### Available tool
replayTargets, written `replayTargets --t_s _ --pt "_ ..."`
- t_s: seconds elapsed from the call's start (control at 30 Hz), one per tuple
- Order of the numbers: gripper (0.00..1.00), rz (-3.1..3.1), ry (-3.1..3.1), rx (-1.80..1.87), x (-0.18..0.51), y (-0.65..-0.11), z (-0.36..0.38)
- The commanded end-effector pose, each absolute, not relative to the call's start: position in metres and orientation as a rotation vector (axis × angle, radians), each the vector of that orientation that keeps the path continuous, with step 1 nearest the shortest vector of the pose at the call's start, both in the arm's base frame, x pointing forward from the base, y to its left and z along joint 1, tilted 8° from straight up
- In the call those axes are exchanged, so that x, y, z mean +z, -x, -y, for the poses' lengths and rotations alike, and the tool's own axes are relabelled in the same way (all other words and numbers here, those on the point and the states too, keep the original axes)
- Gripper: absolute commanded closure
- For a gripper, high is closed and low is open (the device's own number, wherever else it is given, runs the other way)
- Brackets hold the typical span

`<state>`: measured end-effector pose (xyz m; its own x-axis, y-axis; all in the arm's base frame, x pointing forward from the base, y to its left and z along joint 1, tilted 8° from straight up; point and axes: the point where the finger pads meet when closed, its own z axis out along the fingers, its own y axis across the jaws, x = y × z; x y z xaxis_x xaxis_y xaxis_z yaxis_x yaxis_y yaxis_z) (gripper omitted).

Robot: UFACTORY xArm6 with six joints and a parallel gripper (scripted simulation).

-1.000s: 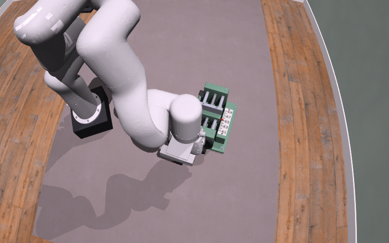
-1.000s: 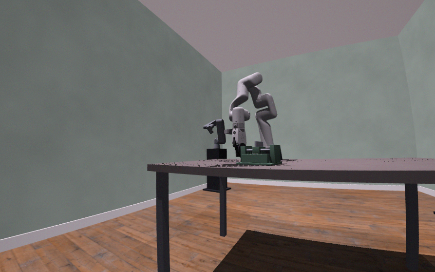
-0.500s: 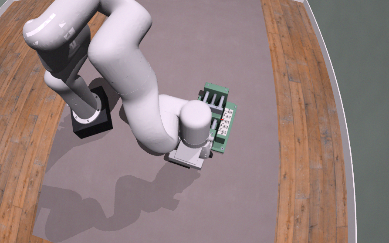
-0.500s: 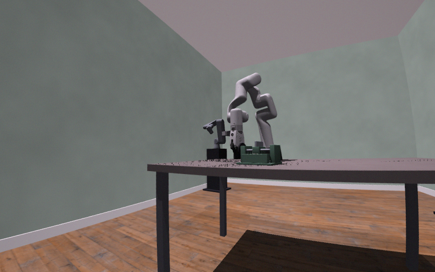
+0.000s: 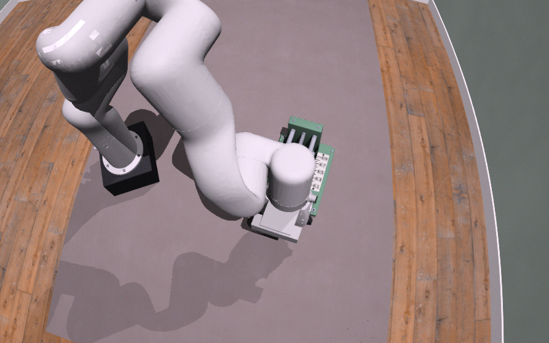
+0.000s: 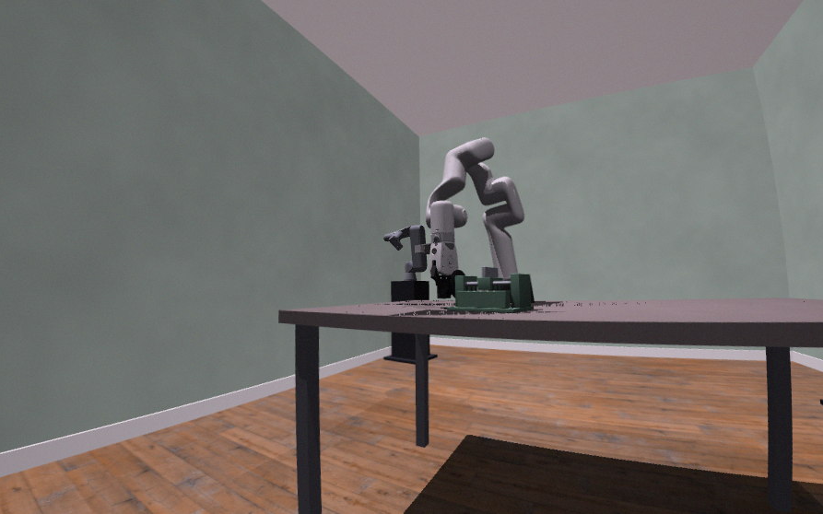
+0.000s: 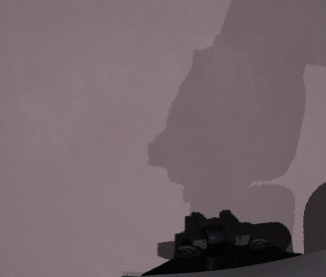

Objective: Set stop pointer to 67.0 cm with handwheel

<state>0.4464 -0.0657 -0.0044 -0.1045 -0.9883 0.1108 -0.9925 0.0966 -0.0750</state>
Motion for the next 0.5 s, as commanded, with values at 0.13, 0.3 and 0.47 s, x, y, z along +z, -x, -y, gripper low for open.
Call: replayTargets --t_s 0.13,0.3,0.47 --pt "0.94 2.305 -2.085 0.213 0.015 -0.456 0.065" --pt "0.94 2.305 -2.085 0.213 0.025 -0.455 0.063" --pt "0.94 2.305 -2.085 0.213 0.032 -0.453 0.062"
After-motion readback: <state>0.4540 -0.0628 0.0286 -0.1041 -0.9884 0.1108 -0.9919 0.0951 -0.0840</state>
